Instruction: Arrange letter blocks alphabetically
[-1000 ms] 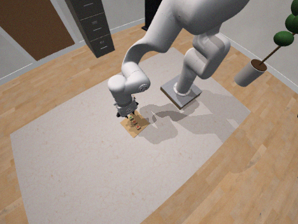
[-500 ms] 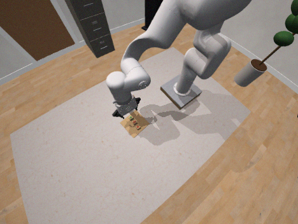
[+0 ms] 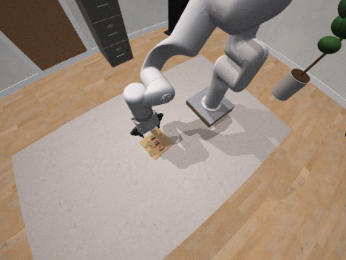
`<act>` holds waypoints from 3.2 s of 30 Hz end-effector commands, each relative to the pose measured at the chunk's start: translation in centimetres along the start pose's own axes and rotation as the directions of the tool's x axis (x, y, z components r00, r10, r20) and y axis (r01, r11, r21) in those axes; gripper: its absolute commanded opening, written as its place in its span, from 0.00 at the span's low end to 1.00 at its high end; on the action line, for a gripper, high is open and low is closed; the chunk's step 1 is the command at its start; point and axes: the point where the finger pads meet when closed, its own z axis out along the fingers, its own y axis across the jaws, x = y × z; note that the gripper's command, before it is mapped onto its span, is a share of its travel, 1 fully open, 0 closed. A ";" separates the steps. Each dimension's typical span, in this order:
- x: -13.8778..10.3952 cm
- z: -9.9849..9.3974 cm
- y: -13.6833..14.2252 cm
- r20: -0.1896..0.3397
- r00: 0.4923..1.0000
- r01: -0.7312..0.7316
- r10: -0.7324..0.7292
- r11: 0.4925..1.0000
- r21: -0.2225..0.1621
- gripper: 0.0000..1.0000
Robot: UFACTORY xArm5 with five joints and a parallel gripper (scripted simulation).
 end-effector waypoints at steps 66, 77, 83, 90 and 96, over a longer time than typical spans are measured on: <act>0.0 -8.4 -0.1 0.000 1.000 0.000 0.000 1.000 0.004 1.00; 0.0 -8.4 -0.1 0.000 1.000 0.000 0.000 1.000 0.004 1.00; 0.0 -8.4 -0.1 0.000 1.000 0.000 0.000 1.000 0.004 1.00; 0.0 -8.4 -0.1 0.000 1.000 0.000 0.000 1.000 0.004 1.00; 0.0 -8.4 -0.1 0.000 1.000 0.000 0.000 1.000 0.004 1.00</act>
